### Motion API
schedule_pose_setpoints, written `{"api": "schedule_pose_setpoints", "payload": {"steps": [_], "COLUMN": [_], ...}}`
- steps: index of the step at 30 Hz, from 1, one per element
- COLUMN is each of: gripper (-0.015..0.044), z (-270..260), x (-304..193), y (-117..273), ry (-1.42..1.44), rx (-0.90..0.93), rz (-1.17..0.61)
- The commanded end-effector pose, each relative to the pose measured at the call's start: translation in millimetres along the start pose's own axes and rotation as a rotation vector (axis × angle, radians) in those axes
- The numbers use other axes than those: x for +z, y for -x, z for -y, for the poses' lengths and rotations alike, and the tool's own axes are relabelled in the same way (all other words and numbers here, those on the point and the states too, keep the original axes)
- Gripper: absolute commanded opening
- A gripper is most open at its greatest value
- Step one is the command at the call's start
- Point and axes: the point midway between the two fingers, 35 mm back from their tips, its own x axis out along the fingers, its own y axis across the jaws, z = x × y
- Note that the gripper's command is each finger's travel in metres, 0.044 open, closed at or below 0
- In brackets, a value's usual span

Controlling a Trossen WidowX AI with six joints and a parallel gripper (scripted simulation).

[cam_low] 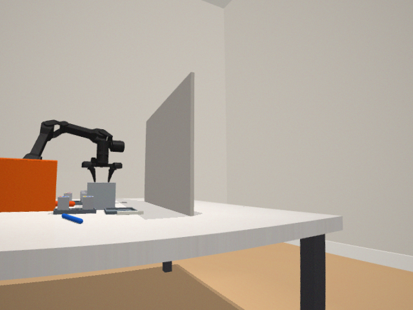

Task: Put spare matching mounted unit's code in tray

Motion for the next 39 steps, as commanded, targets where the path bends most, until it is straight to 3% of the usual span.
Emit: {"api": "schedule_pose_setpoints", "payload": {"steps": [1, 39], "gripper": [0.0300, 0.0300], "z": [-1.0, -0.1], "x": [0.3, 0.9], "y": [-4.8, -66.3], "ry": [-0.004, -0.003], "rx": [0.006, 0.005], "rz": [0.003, 0.005]}}
